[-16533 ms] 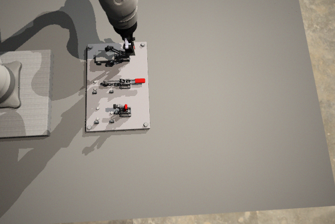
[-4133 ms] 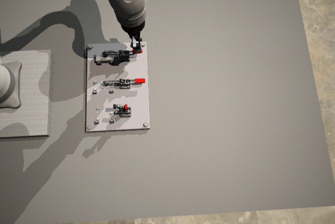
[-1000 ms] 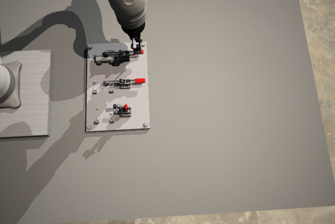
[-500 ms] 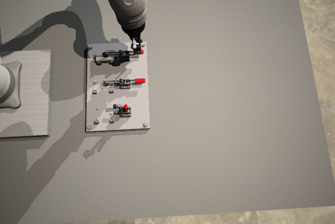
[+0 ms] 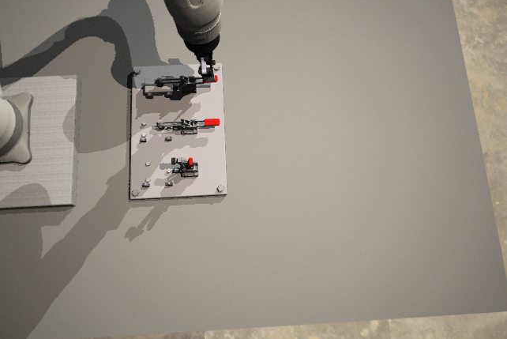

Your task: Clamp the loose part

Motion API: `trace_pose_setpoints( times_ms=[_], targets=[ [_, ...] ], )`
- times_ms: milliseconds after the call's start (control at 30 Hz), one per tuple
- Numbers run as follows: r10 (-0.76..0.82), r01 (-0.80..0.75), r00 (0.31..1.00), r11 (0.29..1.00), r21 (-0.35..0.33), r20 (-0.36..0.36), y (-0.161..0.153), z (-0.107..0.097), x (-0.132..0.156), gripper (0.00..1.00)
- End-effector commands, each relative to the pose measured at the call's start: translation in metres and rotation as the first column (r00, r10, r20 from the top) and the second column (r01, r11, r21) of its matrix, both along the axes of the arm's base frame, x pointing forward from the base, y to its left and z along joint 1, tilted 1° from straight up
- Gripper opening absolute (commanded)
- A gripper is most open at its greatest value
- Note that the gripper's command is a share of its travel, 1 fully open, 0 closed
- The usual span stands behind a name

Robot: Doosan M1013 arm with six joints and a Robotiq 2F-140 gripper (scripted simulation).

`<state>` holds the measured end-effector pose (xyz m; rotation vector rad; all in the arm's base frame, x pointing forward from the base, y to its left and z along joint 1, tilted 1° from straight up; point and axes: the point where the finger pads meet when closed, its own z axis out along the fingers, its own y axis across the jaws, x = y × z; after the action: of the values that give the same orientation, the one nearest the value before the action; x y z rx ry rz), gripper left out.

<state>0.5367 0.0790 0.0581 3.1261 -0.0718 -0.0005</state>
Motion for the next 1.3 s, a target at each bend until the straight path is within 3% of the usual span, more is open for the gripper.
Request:
trace_pose_setpoints(
  times_ms=[0,967,1267],
  targets=[
    [0.000,0.000,1.000,1.000,0.000,0.000,0.000,0.000,0.000,0.10],
    [0.000,0.000,1.000,1.000,0.000,0.000,0.000,-0.002,0.000,0.10],
    [0.000,0.000,1.000,1.000,0.000,0.000,0.000,0.009,0.000,0.10]
  ],
)
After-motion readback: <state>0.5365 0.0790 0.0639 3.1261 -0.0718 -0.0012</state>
